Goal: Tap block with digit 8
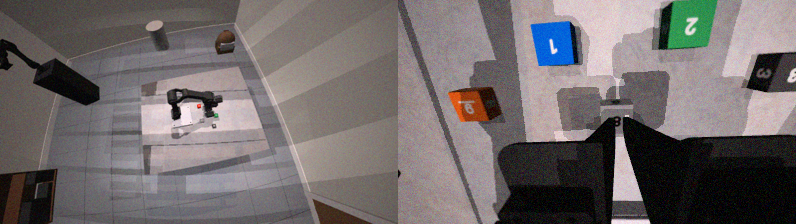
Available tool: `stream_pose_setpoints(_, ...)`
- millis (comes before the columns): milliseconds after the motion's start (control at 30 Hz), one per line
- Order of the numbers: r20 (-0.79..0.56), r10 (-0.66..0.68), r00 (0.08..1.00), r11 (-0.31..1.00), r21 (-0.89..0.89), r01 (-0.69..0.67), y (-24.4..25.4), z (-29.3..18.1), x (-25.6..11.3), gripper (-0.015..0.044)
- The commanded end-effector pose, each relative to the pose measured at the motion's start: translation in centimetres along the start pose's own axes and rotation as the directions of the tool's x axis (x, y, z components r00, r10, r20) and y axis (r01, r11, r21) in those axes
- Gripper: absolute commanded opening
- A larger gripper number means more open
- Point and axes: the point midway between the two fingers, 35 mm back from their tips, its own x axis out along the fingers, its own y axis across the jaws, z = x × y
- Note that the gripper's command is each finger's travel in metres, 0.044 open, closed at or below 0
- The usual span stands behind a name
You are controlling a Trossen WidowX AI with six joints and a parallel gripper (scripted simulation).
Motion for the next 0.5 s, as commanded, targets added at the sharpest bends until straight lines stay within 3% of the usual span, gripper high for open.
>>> stream_pose_setpoints(0, -0.004, -0.004, 1.000, 1.000, 0.005, 0.004, -0.1, -0.2, 0.2, 0.0020)
stream_pose_setpoints(467, -0.004, -0.004, 1.000, 1.000, 0.005, 0.004, -0.1, -0.1, 1.7, 0.0020)
